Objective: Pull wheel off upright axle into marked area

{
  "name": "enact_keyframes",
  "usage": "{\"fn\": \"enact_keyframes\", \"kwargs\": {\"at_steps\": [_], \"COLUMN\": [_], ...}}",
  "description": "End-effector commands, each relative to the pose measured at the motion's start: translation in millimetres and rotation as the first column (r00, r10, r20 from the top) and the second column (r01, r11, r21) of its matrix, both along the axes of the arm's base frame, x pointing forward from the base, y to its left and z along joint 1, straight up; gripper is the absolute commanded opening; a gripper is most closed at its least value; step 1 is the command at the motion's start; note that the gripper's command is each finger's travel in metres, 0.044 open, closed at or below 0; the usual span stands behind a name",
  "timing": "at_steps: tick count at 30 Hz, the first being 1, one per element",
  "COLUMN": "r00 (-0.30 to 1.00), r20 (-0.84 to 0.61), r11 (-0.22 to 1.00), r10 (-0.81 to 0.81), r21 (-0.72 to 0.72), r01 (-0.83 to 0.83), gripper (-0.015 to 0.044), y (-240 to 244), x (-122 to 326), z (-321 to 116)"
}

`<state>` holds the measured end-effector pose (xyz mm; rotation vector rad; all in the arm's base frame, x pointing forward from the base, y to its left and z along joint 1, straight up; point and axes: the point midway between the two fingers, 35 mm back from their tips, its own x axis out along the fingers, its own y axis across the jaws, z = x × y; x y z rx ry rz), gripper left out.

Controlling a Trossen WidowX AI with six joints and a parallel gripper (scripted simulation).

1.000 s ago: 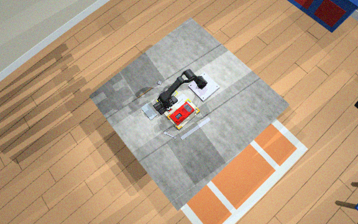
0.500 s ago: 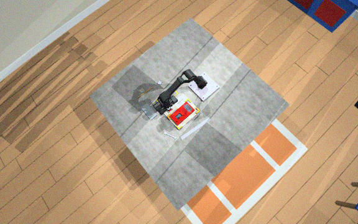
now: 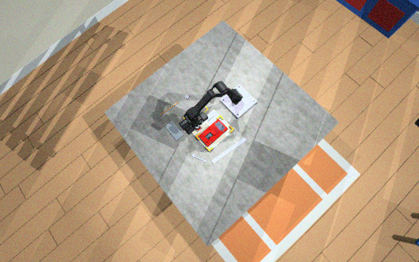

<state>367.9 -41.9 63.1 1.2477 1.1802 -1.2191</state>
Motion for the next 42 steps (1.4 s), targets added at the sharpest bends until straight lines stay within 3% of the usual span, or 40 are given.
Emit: {"fn": "enact_keyframes", "kwargs": {"at_steps": [1,42], "r00": [1.000,1.000], "r20": [0.004,0.003], "r11": [1.000,1.000], "r10": [0.000,0.000], "r21": [-0.002,-0.002], "r01": [0.000,0.000], "gripper": [0.0000,0.0000], "y": [0,0], "x": [0,-1], "z": [8,21]}}
